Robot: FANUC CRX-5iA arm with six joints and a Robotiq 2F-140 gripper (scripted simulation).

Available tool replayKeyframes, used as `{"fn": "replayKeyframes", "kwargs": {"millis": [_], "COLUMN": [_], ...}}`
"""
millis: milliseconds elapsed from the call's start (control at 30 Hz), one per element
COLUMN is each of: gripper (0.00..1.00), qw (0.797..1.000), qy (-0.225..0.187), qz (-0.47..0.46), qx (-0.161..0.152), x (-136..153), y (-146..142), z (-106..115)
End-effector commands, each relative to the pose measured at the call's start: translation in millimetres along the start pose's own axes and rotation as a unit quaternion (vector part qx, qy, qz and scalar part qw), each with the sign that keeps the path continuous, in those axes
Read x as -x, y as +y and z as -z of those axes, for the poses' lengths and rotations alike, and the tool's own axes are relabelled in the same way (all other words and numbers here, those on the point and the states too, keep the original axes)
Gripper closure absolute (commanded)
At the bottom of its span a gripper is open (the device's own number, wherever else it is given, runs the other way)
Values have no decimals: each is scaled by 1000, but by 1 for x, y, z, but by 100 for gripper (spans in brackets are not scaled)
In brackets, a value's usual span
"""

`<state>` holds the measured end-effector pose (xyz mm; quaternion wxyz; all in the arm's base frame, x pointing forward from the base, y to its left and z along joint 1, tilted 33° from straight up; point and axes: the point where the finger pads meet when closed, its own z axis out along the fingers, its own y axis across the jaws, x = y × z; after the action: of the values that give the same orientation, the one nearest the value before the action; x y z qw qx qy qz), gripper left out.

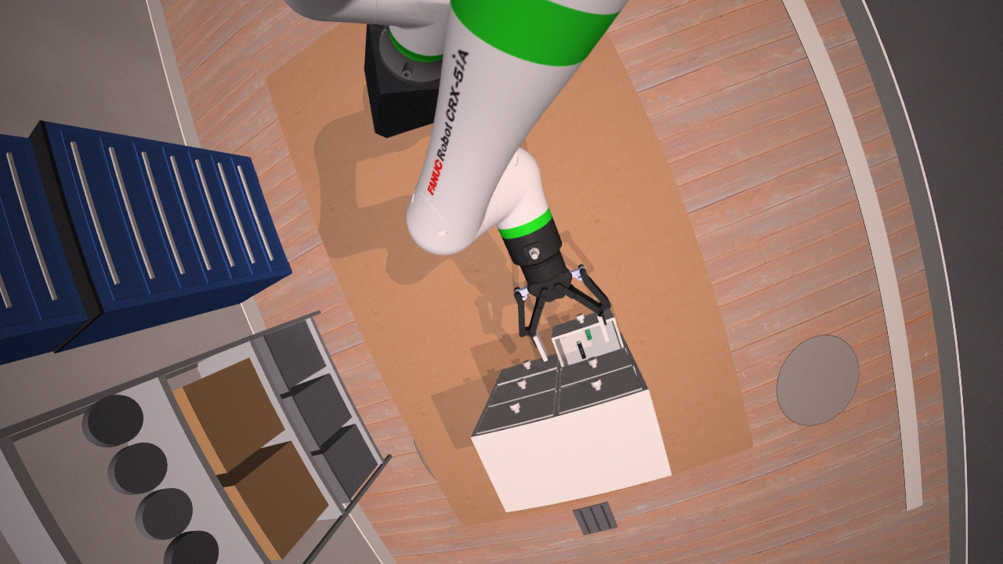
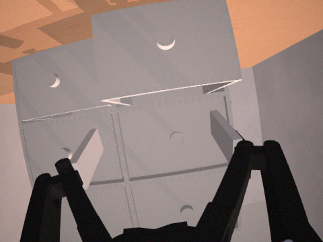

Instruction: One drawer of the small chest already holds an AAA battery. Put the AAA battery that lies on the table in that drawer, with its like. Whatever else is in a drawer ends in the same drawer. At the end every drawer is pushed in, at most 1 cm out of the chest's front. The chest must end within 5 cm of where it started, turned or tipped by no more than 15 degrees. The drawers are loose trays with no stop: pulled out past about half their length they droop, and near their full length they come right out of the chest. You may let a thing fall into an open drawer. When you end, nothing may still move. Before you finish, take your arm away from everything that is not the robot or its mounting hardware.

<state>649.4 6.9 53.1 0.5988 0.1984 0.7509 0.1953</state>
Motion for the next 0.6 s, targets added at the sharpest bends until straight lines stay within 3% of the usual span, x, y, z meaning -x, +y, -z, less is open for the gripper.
{"fn": "replayKeyframes", "kwargs": {"millis": [0,267,567], "gripper": [0,0,0], "qw": [1000,1000,1000], "qy": [0,0,0], "qz": [0,0,0], "qx": [0,0,0], "x": [-2,-7,-22], "y": [0,0,0], "z": [5,23,72]}}
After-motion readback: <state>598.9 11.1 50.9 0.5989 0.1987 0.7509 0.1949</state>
